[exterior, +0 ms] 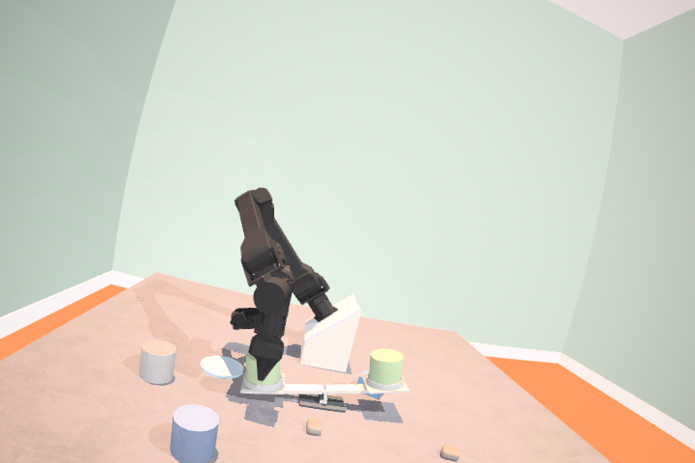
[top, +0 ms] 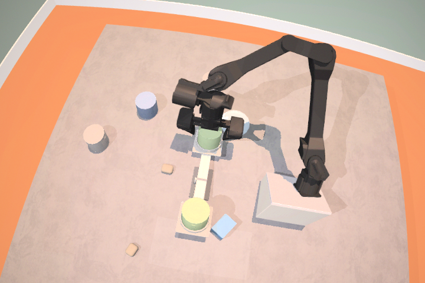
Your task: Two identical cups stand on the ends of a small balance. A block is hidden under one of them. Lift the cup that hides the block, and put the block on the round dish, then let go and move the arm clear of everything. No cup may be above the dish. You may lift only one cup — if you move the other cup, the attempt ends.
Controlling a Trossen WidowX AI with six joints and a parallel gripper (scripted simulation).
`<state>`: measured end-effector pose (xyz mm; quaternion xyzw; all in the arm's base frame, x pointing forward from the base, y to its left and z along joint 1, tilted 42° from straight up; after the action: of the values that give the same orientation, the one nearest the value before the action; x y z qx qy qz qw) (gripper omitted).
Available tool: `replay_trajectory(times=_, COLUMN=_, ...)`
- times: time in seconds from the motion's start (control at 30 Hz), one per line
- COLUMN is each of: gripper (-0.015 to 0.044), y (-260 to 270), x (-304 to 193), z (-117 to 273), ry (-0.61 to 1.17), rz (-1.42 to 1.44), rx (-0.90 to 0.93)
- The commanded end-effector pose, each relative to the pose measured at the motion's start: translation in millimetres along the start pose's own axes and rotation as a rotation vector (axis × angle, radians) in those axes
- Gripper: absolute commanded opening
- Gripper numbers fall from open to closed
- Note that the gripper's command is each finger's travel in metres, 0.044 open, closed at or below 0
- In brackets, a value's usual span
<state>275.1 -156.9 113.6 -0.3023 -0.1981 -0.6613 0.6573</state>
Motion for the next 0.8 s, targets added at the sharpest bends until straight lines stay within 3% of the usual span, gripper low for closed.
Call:
replay_trajectory(times=0.0, gripper=0.044, y=-1.7, x=-1.7, z=-7.7, ry=0.005, rz=0.008, rx=-0.009)
replay_trajectory(times=0.07, gripper=0.044, y=-1.8, x=-1.7, z=-8.7, ry=0.005, rz=0.008, rx=-0.009)
replay_trajectory(times=0.13, gripper=0.0387, y=-1.8, x=-1.7, z=-8.7, ry=0.005, rz=0.008, rx=-0.009)
replay_trajectory(times=0.5, gripper=0.0314, y=-1.8, x=-1.7, z=-8.7, ry=0.005, rz=0.008, rx=-0.009)
replay_trajectory(times=0.77, gripper=0.0104, y=-0.4, x=-1.7, z=-3.4, ry=0.007, rz=0.008, rx=-0.009)
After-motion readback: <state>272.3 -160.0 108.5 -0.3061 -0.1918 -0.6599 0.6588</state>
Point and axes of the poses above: the point midway between the two fingers, 35 mm back from their tips, its own z axis back along the fingers, its own y axis across the jaws, x = y × z, the point moved 5 cm from there along z, back along the fingers, and after that the axes turned 12 degrees about z, right-handed, at the moved point
